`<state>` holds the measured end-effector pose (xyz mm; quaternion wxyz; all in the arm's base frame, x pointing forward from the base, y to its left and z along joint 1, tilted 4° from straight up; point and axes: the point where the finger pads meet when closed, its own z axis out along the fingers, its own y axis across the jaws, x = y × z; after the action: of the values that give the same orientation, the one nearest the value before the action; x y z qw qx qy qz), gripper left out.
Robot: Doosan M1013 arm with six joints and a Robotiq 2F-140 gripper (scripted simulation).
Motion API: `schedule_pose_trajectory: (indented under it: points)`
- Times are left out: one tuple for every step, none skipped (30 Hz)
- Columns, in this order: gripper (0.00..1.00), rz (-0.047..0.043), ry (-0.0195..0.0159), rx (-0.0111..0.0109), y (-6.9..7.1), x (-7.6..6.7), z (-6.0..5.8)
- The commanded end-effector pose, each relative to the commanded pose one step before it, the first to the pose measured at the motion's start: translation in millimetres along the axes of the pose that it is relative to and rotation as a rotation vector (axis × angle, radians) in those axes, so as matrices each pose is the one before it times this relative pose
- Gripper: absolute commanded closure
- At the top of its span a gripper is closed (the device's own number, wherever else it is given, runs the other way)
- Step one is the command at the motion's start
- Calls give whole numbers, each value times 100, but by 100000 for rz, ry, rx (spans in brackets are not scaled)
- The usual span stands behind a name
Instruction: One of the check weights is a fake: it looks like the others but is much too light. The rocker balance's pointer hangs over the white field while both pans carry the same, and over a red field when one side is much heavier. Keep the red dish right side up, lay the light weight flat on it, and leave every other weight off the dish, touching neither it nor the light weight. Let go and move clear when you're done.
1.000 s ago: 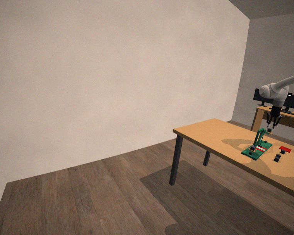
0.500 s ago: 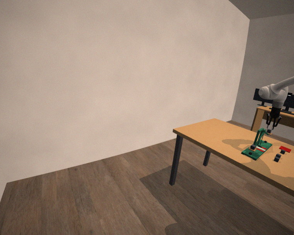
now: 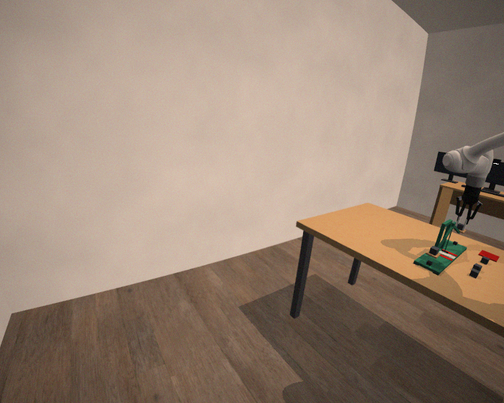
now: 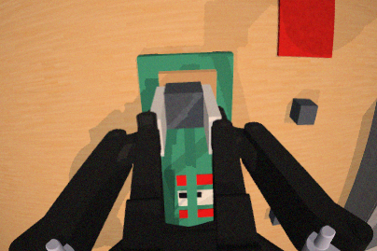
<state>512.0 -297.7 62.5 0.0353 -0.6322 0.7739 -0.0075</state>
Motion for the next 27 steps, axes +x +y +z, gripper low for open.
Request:
schedule_pose_trajectory:
  points:
    - [76,444,-266,324,-105,-278,551]
    - [76,0,0,0,0,0,0]
    - [76,0,0,0,0,-15,44]
    - [76,0,0,0,0,-31,90]
    - [76,0,0,0,0,-43,125]
    - [76,0,0,0,0,-48,138]
    - [76,0,0,0,0,-43,124]
    - [76,0,0,0,0,-31,89]
    - [76,0,0,0,0,-15,43]
    - [76,0,0,0,0,-3,8]
    - [76,0,0,0,0,-3,8]
    - [76,0,0,0,0,-16,43]
    - [76,0,0,0,0,-34,89]
    - [76,0,0,0,0,-47,124]
    - [76,0,0,0,0,-52,137]
    - [76,0,0,0,0,-46,123]
    - [76,0,0,0,0,-33,88]
    - [76,0,0,0,0,0,0]
    - [76,0,0,0,0,0,0]
    - [76,0,0,0,0,-16,43]
    - [76,0,0,0,0,-3,8]
    - [76,0,0,0,0,0,0]
    - [76,0,0,0,0,0,0]
    - [76,0,0,0,0,0,0]
    - [76,0,0,0,0,0,0]
    - [76,0,0,0,0,0,0]
    - [76,0,0,0,0,0,0]
